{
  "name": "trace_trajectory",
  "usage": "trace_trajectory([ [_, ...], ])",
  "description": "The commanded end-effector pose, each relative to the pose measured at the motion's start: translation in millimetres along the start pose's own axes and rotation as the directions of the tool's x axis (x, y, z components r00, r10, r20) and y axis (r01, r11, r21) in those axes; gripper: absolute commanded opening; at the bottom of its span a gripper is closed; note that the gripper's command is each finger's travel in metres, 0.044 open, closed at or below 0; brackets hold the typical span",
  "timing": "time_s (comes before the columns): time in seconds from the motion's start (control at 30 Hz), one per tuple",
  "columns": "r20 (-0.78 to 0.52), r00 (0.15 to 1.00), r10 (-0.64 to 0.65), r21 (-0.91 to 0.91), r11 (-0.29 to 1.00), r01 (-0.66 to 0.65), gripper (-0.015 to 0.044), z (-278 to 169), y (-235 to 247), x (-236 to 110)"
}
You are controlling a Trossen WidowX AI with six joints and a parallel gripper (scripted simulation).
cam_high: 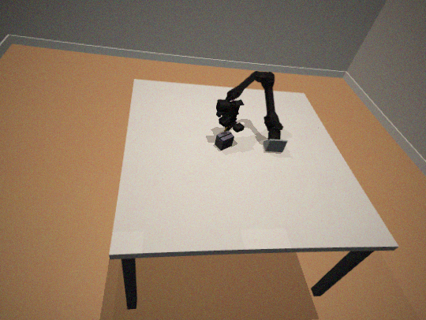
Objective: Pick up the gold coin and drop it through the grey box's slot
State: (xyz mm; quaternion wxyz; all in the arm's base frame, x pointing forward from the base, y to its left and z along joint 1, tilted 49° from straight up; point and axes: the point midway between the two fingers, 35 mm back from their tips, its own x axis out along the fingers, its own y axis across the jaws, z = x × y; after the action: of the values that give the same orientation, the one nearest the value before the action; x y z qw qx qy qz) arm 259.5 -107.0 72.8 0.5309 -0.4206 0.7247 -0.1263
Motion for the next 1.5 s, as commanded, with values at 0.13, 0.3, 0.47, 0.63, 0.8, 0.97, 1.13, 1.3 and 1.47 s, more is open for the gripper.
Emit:
trace_trajectory([
  [0.13, -0.001, 1.0, 0.012, 0.006, 1.0, -0.012, 0.0, 3, 0, -18],
  [0.3, -0.008, 1.0, 0.019, 0.005, 1.0, -0.019, 0.0, 3, 0, -30],
  [0.47, -0.017, 1.0, 0.024, 0.004, 1.0, -0.024, 0.0, 2, 0, -42],
  [0.63, -0.027, 0.999, 0.027, 0.003, 1.0, -0.027, 0.0, 1, 0, -55],
  [0.8, -0.038, 0.999, 0.029, 0.003, 1.0, -0.029, 0.0, -1, 0, -67],
  [0.97, -0.046, 0.998, 0.029, 0.004, 1.0, -0.029, 0.0, -3, 0, -76],
  [1.13, -0.046, 0.998, 0.029, 0.057, 0.998, -0.027, 0.0, 1, 5, -77],
  [1.3, -0.046, 0.999, 0.03, 0.06, 0.998, -0.027, 0.0, 7, 8, -77],
  [1.47, -0.045, 0.999, 0.031, 0.06, 0.998, -0.028, 0.0, 18, 14, -77],
])
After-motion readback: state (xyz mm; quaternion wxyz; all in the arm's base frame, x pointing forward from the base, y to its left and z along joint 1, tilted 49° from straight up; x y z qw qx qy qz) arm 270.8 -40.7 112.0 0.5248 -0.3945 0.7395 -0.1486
